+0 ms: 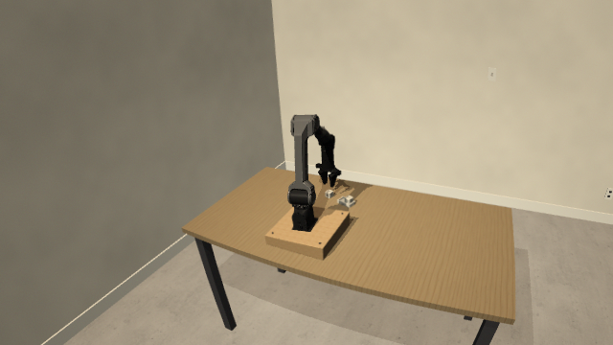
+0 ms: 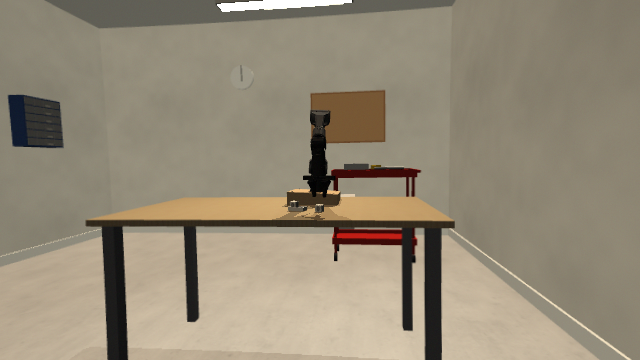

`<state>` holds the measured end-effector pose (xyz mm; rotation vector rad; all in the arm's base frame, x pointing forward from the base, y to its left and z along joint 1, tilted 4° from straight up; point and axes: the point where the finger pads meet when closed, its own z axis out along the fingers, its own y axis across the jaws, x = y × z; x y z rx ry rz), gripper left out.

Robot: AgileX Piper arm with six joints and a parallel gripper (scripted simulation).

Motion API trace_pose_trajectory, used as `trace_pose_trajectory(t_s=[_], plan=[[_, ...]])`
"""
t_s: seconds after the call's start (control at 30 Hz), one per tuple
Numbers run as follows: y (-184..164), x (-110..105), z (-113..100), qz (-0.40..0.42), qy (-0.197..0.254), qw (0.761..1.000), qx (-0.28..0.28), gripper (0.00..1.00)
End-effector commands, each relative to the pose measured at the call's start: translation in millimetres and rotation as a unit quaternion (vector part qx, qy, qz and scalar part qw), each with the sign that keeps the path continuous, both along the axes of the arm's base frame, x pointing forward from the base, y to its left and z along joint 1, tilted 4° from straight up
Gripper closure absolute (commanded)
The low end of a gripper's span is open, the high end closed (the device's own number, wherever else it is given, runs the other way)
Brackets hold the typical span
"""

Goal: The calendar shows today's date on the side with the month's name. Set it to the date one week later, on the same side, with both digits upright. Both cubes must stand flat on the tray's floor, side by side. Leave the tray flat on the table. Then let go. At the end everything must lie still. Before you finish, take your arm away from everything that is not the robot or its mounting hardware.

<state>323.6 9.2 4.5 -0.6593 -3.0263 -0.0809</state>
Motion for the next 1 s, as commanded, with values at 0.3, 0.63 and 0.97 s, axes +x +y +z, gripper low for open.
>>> trace_pose_trajectory(t_s=[0.3, 0.63, 0.97], plan=[[-2.3, 2.5, 39.1, 0.000, -0.004, 1.000, 0.000, 0.41], [-2.3, 1.8, 38.7, 0.000, -0.002, 1.000, 0.000, 0.00], [-2.3, 1.8, 38.7, 0.000, -0.002, 1.000, 0.000, 0.00]])
